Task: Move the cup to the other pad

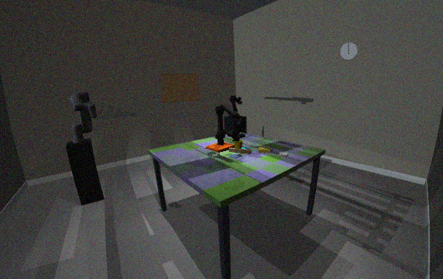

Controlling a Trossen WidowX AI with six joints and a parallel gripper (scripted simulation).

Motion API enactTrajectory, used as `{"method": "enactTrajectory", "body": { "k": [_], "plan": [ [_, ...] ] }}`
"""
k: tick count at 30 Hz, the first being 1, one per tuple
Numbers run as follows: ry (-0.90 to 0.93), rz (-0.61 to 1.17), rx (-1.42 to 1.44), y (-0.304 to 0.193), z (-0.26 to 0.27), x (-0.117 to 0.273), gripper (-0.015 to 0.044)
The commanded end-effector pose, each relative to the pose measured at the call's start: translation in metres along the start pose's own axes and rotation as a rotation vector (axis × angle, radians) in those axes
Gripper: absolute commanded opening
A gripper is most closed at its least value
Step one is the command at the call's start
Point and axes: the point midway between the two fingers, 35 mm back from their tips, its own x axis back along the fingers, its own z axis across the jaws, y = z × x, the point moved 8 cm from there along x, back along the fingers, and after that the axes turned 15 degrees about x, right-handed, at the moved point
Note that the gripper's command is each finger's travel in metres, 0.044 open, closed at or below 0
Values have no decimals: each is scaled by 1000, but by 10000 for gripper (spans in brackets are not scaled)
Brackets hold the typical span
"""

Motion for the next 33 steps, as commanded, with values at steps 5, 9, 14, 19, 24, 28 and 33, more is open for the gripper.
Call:
{"method": "enactTrajectory", "body": {
  "k": [5,9,14,19,24,28,33],
  "plan": [
    [1,-5,-5,-19,-5,0,0],
    [1,-4,-5,-28,-7,1,0],
    [0,-3,-5,-39,-9,1,0],
    [0,-2,-5,-49,-11,1,0],
    [0,-1,-5,-60,-14,1,0],
    [0,0,-5,-68,-15,1,0],
    [-1,1,-5,-77,-18,1,0]
  ]
}}
